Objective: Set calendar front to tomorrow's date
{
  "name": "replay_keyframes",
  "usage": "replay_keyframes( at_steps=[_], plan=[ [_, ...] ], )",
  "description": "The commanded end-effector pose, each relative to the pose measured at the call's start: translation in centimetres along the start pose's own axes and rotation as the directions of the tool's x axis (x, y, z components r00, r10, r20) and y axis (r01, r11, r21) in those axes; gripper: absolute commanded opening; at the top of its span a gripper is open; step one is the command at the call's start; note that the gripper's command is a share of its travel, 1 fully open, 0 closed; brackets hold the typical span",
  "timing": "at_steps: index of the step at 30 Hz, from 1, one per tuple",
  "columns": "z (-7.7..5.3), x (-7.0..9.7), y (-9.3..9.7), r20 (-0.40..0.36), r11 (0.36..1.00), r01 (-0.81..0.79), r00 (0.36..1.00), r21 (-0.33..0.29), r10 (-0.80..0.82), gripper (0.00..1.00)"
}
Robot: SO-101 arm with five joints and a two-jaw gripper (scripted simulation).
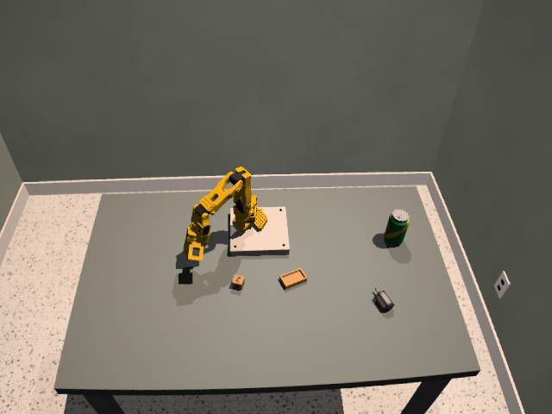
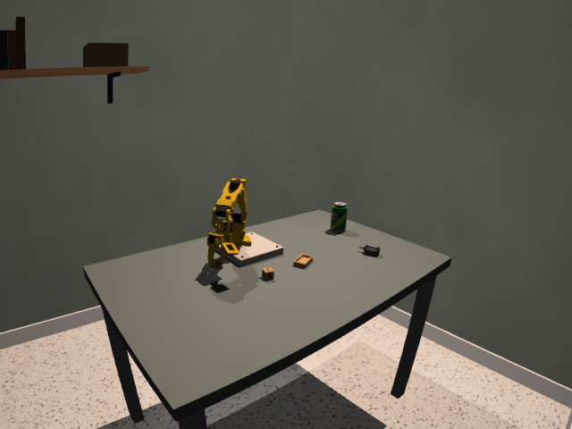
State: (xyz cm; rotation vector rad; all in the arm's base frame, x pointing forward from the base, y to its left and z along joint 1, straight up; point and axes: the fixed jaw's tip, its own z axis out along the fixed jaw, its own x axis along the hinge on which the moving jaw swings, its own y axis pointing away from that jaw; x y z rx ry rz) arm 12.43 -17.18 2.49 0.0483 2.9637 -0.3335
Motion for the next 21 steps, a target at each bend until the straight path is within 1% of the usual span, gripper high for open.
replay_keyframes(
  at_steps=[1, 5, 7, 11, 16, 21],
  plan=[
    [0.0, -0.3, -0.1, 0.023, 1.000, -0.012, 1.000, 0.024, 0.011, 0.00],
    [0.4, -0.5, -0.2, 0.043, 0.998, -0.043, 0.998, 0.045, 0.041, 0.00],
    [0.4, -0.5, -0.2, 0.043, 0.998, -0.043, 0.998, 0.045, 0.041, 0.00],
    [1.0, -0.7, -0.4, 0.074, 0.993, -0.090, 0.994, 0.076, 0.084, 0.00],
    [1.8, -1.1, -0.8, 0.134, 0.978, -0.170, 0.979, 0.120, 0.154, 0.00],
    [2.5, -1.5, -1.1, 0.217, 0.949, -0.271, 0.948, 0.161, 0.234, 0.00]
  ],
)
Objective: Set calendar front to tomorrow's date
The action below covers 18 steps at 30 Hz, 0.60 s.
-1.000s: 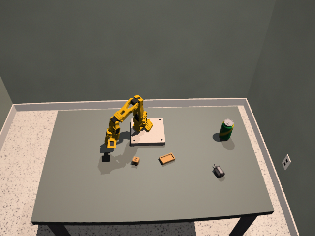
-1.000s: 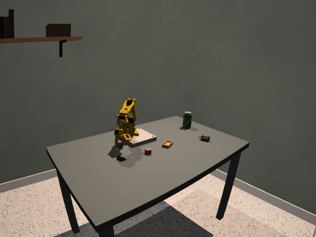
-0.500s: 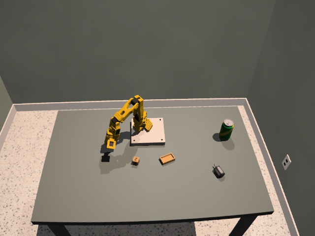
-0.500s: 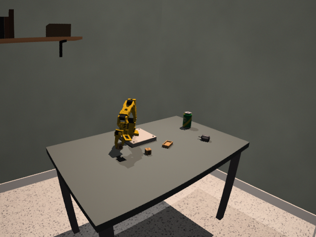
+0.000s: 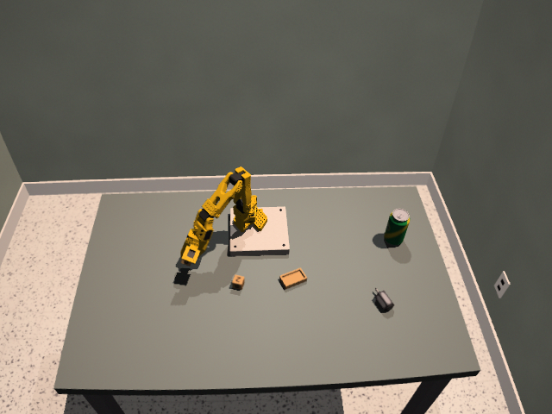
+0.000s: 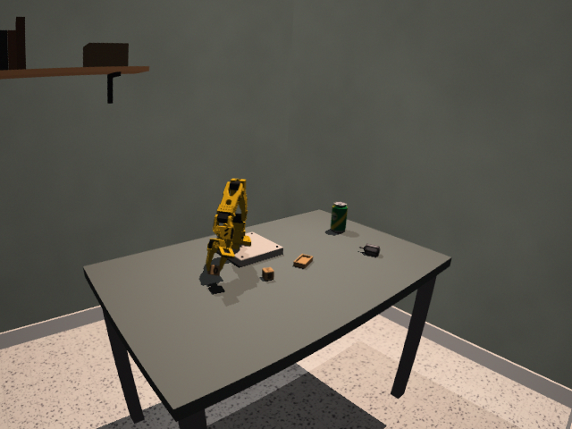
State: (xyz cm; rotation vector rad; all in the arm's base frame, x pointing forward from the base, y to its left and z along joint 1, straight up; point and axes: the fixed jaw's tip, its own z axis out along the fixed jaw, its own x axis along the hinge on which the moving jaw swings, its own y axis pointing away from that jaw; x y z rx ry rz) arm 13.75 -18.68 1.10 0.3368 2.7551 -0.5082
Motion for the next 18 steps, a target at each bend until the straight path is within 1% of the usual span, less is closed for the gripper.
replay_keyframes(
  at_steps=[1, 3, 9, 13, 18],
  plan=[
    [0.83, -0.30, 0.15, 0.073, 0.996, -0.073, 0.995, 0.046, 0.069, 0.00],
    [0.83, -0.30, 0.15, 0.073, 0.996, -0.073, 0.995, 0.046, 0.069, 0.00],
    [1.37, -0.61, 0.06, 0.191, 0.973, -0.212, 0.963, 0.096, 0.191, 0.00],
    [1.38, -0.75, 0.04, 0.278, 0.945, -0.307, 0.923, 0.111, 0.267, 0.00],
    [0.99, -0.87, 0.06, 0.385, 0.903, -0.416, 0.855, 0.107, 0.348, 0.00]
  ],
)
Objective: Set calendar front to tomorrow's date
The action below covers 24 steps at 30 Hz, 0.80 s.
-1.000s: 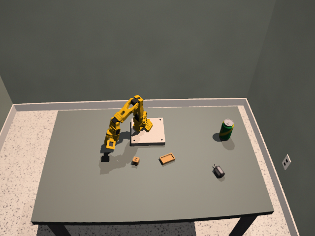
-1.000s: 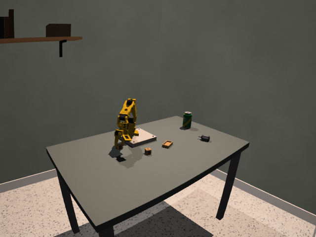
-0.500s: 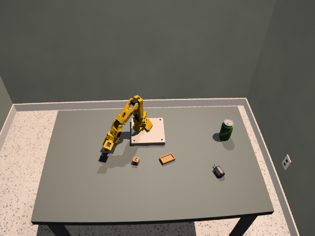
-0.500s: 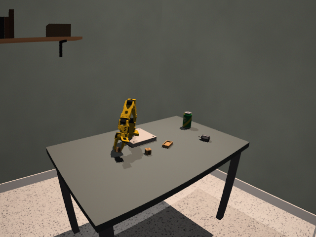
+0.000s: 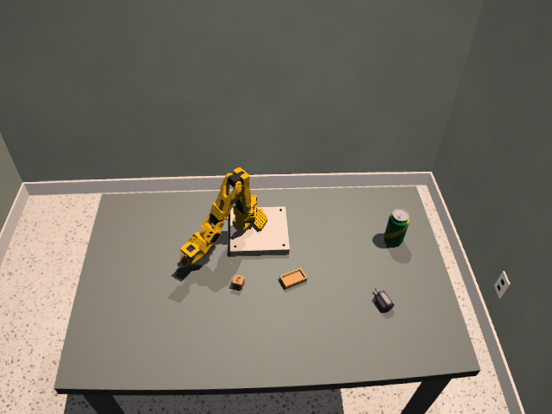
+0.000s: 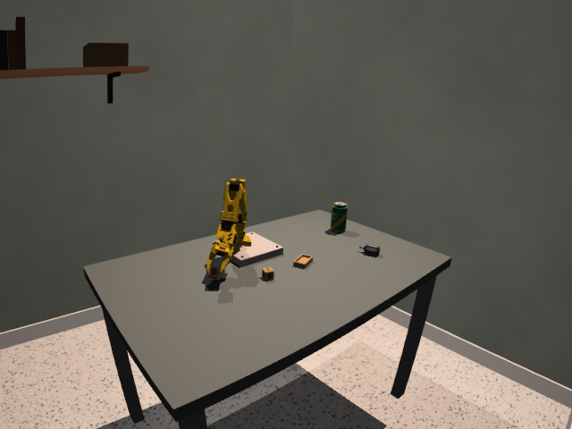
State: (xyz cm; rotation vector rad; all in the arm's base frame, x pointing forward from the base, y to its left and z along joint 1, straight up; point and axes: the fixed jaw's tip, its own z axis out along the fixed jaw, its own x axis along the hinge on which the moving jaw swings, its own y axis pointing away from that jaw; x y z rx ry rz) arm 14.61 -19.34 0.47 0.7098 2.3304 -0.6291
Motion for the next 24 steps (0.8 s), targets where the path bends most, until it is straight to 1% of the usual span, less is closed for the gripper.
replay_keyframes(
  at_steps=[1, 2, 8, 14, 17, 19, 24],
  plan=[
    [0.0, -0.1, 0.3, 0.092, 0.998, -0.062, 0.994, 0.019, 0.060, 0.00],
    [0.0, -0.1, 0.3, 0.092, 0.998, -0.062, 0.994, 0.019, 0.060, 0.00],
    [-0.9, -0.4, 0.2, 0.204, 0.983, -0.181, 0.964, 0.026, 0.172, 0.00],
    [-1.8, -0.7, 0.2, 0.289, 0.963, -0.269, 0.923, 0.013, 0.254, 0.00],
    [-2.2, -0.8, 0.2, 0.319, 0.954, -0.299, 0.905, 0.004, 0.283, 0.00],
    [-2.2, -0.8, 0.2, 0.319, 0.954, -0.299, 0.905, 0.004, 0.283, 0.00],
    [-2.7, -0.9, 0.1, 0.352, 0.943, -0.332, 0.882, -0.008, 0.313, 0.00]
  ],
)
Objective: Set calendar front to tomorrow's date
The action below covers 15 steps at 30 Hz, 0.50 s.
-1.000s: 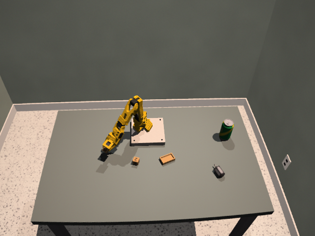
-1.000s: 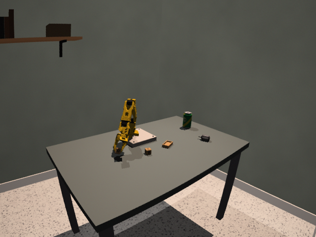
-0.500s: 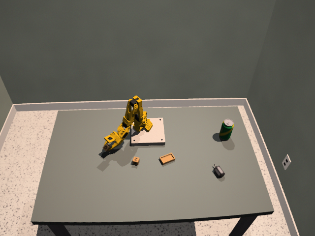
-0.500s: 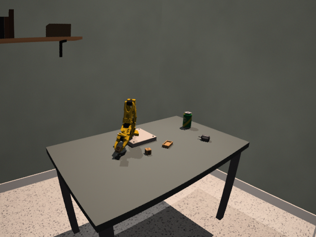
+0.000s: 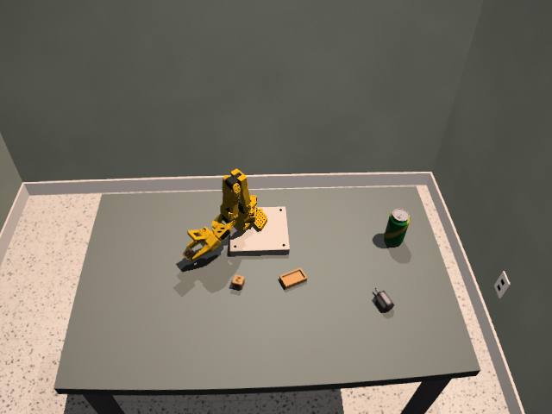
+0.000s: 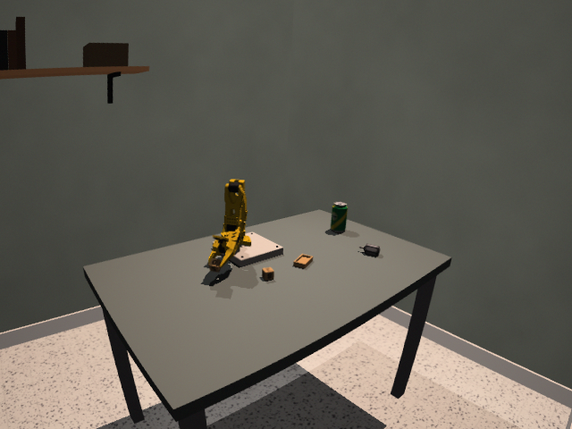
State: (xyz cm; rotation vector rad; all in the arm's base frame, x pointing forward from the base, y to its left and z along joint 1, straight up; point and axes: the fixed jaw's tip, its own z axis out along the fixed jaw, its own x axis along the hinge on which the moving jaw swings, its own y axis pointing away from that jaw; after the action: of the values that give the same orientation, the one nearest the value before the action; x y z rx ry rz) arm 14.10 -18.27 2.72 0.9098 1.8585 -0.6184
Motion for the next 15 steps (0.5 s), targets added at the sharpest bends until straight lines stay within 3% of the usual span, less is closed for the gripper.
replay_keyframes(
  at_steps=[1, 15],
  plan=[
    [-0.32, -0.16, 0.24, 0.034, 1.000, -0.023, 0.999, -0.009, 0.024, 0.00],
    [-0.59, -0.37, 0.67, 0.053, 0.999, -0.043, 0.998, -0.028, 0.044, 0.00]
  ],
)
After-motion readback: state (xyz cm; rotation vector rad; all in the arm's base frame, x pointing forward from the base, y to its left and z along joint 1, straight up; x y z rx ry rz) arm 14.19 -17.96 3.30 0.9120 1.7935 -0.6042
